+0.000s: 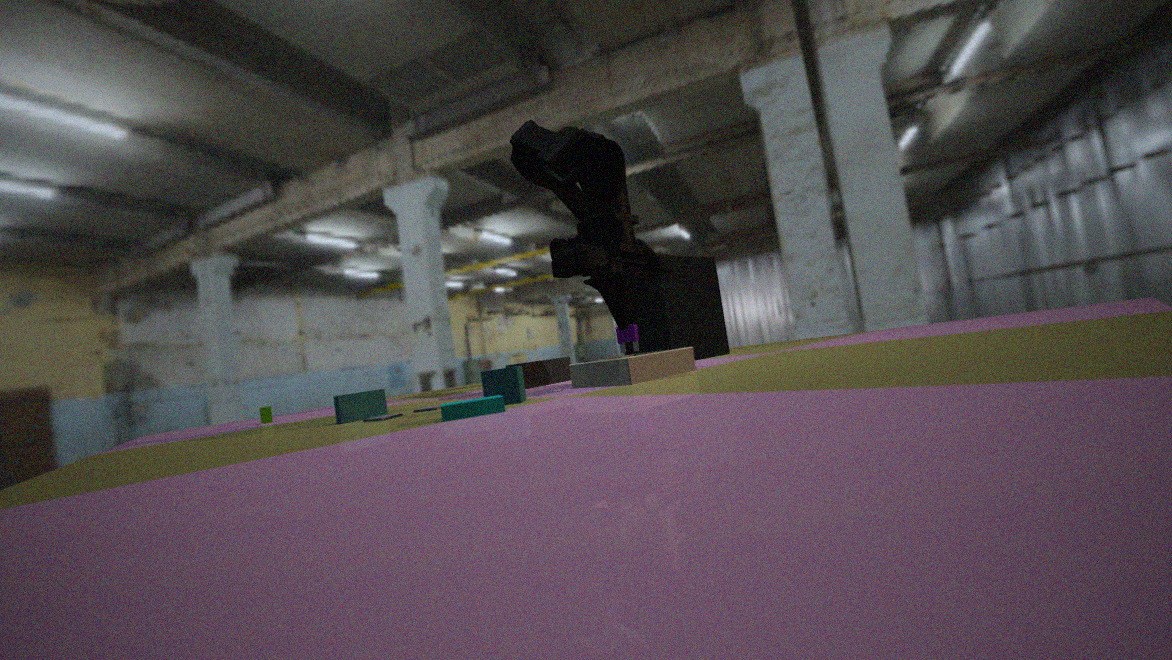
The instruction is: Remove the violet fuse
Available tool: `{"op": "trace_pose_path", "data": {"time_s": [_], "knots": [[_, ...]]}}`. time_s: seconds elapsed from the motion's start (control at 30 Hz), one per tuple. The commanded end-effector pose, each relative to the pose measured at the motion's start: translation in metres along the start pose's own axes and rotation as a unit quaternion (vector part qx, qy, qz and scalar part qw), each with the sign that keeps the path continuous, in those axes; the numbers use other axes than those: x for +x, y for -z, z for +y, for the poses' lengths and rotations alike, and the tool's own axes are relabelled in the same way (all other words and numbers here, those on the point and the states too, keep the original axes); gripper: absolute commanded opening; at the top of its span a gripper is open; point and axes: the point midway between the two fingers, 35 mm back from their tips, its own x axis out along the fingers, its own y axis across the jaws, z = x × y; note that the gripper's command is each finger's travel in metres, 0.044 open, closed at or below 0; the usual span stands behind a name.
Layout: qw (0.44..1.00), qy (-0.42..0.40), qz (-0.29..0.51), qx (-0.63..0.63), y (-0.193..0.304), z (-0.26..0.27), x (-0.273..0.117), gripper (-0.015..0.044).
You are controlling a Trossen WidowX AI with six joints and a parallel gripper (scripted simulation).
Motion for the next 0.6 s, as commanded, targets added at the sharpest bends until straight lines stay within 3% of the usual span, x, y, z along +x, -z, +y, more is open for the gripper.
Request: {"op": "trace_pose_path", "data": {"time_s": [0.0, 0.17, 0.57], "knots": [[1.000, 0.002, -0.004, -0.006, -0.0002, -0.0034, 0.0086, 0.0000], [1.000, 0.002, -0.004, -0.006, -0.0003, -0.0034, 0.0097, 0.0000], [1.000, 0.002, -0.001, -0.001, -0.0004, -0.0012, 0.0069, 0.0315]]}}
